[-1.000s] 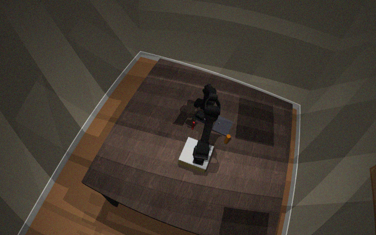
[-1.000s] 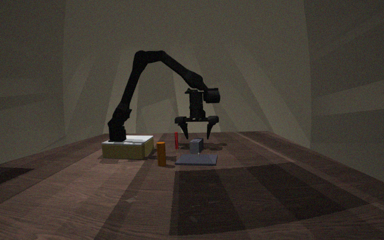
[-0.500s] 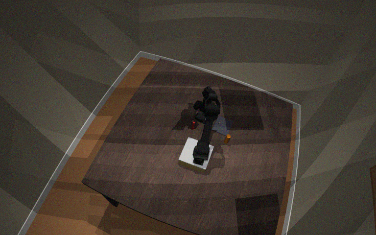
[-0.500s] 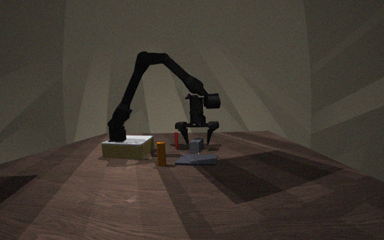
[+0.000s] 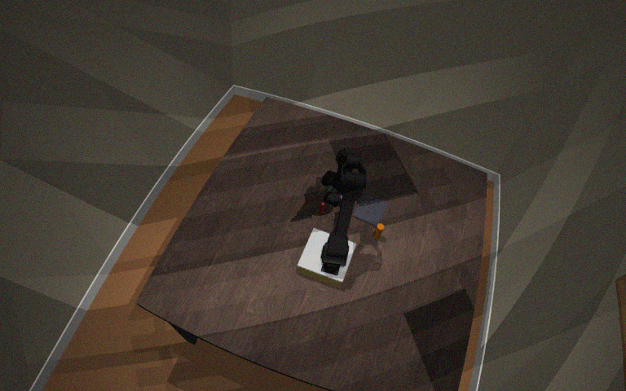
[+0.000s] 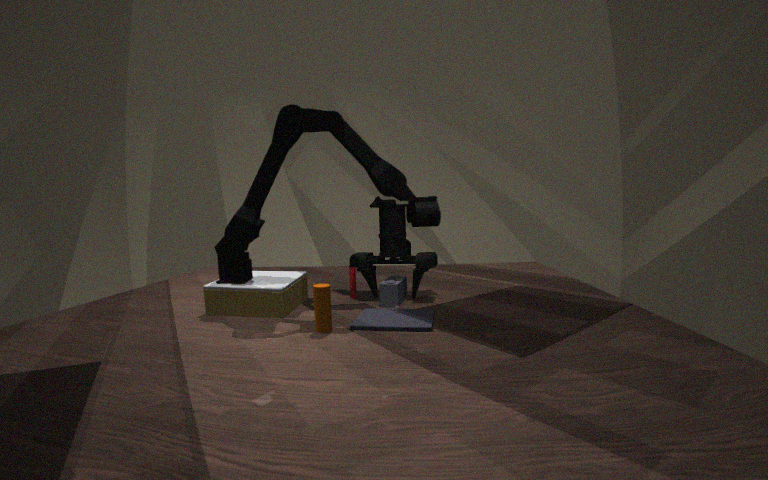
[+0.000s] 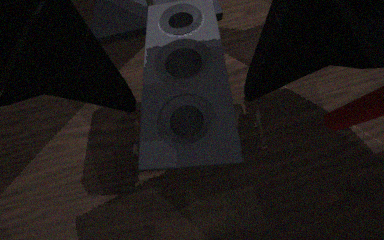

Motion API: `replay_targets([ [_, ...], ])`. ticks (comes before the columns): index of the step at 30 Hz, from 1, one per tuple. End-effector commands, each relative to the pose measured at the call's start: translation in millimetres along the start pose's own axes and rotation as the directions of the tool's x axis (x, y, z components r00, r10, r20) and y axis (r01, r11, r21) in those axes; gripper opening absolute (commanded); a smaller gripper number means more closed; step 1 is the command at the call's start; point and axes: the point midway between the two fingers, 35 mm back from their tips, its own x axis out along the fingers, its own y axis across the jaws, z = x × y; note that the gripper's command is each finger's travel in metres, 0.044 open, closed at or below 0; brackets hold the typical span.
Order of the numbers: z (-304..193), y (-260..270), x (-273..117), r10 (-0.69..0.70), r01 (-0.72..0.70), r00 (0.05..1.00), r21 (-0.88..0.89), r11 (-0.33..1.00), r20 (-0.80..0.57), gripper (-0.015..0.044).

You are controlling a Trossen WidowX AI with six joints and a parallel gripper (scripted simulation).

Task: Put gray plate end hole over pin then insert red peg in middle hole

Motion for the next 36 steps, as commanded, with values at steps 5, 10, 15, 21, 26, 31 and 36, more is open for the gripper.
replay_targets([
  [5, -0.2, 1.9, 2.6, 0.005, -0.005, 1.000, -0.006, 1.000, 0.002, 0.0204],
  [10, -0.2, 1.9, 2.6, 0.005, -0.005, 1.000, -0.006, 1.000, 0.002, 0.0131],
  [15, -0.2, 1.9, 2.6, 0.005, -0.005, 1.000, -0.006, 1.000, 0.002, 0.0078],
  [21, 0.2, -4.0, -5.0, -0.022, 0.022, 0.999, -0.017, 1.000, 0.035, 0.0000],
  [26, 2.1, -7.2, -19.3, -0.021, 0.021, 0.999, -0.016, 1.000, 0.034, 0.0000],
  [31, 3.8, -9.4, -34.2, -0.017, 0.018, 0.999, -0.015, 1.000, 0.030, 0.0000],
  [36, 5.2, -10.9, -49.3, -0.014, 0.014, 1.000, -0.014, 1.000, 0.026, 0.0000],
])
